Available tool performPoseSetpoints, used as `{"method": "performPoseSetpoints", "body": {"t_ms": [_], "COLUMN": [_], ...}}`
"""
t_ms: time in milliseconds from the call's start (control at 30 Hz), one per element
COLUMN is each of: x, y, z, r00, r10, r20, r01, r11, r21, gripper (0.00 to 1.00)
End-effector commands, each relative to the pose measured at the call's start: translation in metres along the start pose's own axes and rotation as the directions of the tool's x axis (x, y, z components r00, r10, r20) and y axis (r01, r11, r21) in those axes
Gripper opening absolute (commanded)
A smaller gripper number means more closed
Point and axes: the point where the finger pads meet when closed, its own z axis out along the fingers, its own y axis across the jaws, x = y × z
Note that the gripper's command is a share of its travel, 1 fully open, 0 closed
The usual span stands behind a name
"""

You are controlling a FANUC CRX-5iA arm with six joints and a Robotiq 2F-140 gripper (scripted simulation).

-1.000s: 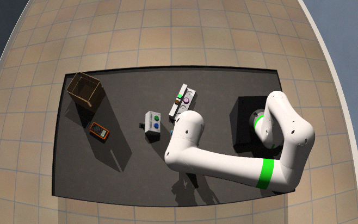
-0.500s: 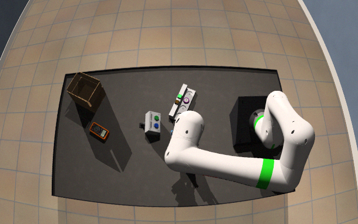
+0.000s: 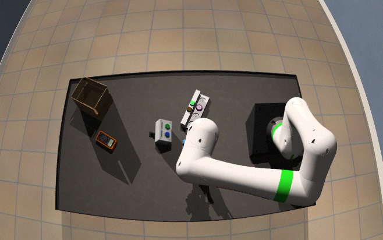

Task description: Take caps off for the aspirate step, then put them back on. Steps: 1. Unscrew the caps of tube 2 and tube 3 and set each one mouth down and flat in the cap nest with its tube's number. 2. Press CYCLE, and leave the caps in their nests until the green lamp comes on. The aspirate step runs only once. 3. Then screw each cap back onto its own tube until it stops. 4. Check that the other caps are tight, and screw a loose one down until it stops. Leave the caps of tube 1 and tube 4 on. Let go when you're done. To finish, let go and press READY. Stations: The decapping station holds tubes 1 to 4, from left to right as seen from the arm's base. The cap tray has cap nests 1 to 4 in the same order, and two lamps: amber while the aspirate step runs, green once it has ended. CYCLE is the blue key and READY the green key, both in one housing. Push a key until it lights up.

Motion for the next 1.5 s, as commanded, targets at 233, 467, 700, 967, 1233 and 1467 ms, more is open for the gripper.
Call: {"method": "performPoseSetpoints", "body": {"t_ms": [233,467,700,967,1233,1467], "x": [0.0004,0.0003,0.0003,0.0004,0.0003,0.0003], "y": [-0.0003,-0.0003,-0.0003,-0.0004,-0.0004,-0.0004], "z": [-0.0006,-0.0008,0.0004,0.0004,-0.0006,-0.0006], "r00": [0.951,0.878,0.878,0.878,0.956,1.0], "r10": [0.308,0.478,0.478,0.478,0.294,0.019], "r20": [-0.006,-0.006,-0.006,-0.007,-0.006,-0.006], "r01": [-0.308,-0.478,-0.478,-0.478,-0.294,-0.019], "r11": [0.951,0.878,0.878,0.878,0.956,1.0], "r21": [-0.001,0.0,0.0,0.0,-0.001,-0.003], "gripper": [0.3,0.3,0.41,0.41,0.41,0.41]}}
